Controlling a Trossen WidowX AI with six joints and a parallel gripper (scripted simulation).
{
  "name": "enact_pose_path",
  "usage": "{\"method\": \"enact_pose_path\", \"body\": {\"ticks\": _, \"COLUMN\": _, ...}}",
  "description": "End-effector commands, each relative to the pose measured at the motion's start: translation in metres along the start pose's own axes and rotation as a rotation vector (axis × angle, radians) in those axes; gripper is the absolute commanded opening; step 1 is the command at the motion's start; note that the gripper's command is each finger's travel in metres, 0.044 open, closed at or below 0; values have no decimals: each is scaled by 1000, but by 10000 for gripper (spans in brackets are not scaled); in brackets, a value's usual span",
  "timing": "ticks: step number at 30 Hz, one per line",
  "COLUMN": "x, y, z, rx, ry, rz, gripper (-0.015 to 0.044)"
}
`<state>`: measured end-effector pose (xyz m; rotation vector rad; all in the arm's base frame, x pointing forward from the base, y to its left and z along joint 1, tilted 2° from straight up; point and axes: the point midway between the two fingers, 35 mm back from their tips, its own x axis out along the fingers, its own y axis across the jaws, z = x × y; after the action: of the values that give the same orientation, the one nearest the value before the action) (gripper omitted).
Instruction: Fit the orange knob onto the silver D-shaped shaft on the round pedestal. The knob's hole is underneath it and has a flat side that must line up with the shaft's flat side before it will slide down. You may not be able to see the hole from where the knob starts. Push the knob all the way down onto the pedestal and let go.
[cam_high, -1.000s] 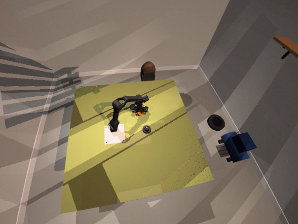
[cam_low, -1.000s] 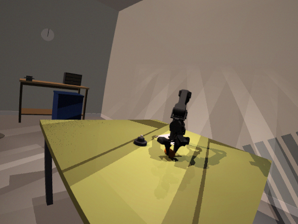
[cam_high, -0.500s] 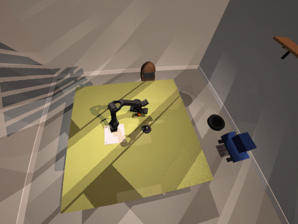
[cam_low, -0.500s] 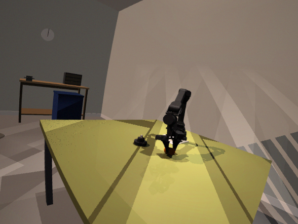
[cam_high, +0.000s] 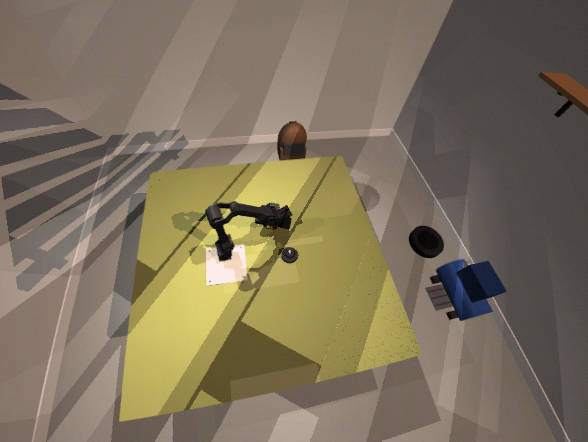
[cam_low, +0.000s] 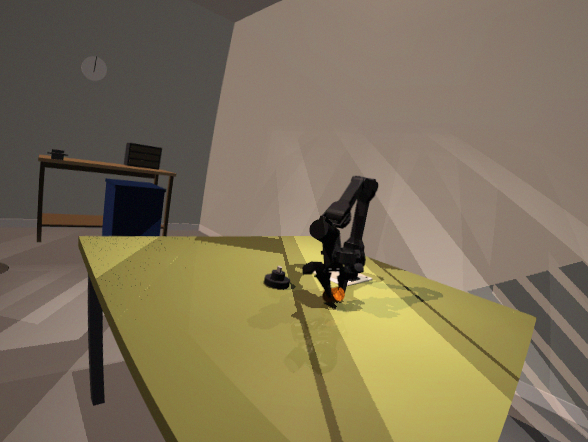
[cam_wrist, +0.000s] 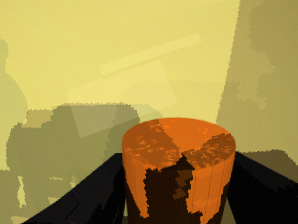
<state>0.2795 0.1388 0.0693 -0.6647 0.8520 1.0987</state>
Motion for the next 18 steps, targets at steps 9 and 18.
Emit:
{"method": "enact_pose_path", "body": {"ticks": 9, "x": -8, "y": 0, "z": -10, "rx": -5, "ry": -184, "rz": -2, "gripper": 179}}
{"method": "enact_pose_path", "body": {"ticks": 18, "x": -12, "y": 0, "z": -19, "rx": -5, "ry": -327, "rz": -3, "gripper": 179}}
